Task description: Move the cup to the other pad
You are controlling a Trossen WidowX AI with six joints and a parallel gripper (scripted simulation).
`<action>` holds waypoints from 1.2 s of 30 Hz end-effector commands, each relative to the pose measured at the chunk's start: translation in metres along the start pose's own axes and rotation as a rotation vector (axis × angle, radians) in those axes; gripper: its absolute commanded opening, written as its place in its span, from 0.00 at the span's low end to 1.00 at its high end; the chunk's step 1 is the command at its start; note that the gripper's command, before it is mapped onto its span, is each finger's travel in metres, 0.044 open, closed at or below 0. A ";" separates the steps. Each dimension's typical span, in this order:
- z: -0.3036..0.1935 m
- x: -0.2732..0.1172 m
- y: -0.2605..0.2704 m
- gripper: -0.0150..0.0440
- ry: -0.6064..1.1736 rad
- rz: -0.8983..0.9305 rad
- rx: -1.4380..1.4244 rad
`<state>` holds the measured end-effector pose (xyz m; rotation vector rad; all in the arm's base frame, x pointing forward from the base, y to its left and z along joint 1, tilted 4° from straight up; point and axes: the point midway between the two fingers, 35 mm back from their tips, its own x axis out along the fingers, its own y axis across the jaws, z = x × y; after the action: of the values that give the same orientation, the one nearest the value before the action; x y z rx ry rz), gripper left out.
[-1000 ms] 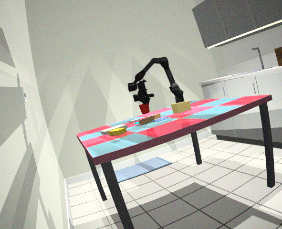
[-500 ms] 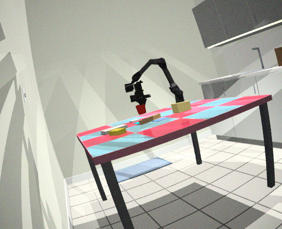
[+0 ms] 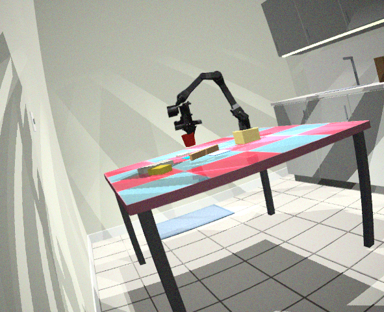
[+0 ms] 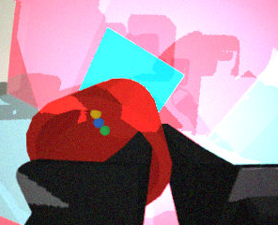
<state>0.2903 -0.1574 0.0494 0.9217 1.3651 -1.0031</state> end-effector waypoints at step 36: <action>0.003 0.057 -0.001 0.25 0.000 -0.006 -0.006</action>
<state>0.2893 -0.1616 -0.0046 0.9217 1.3644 -1.0027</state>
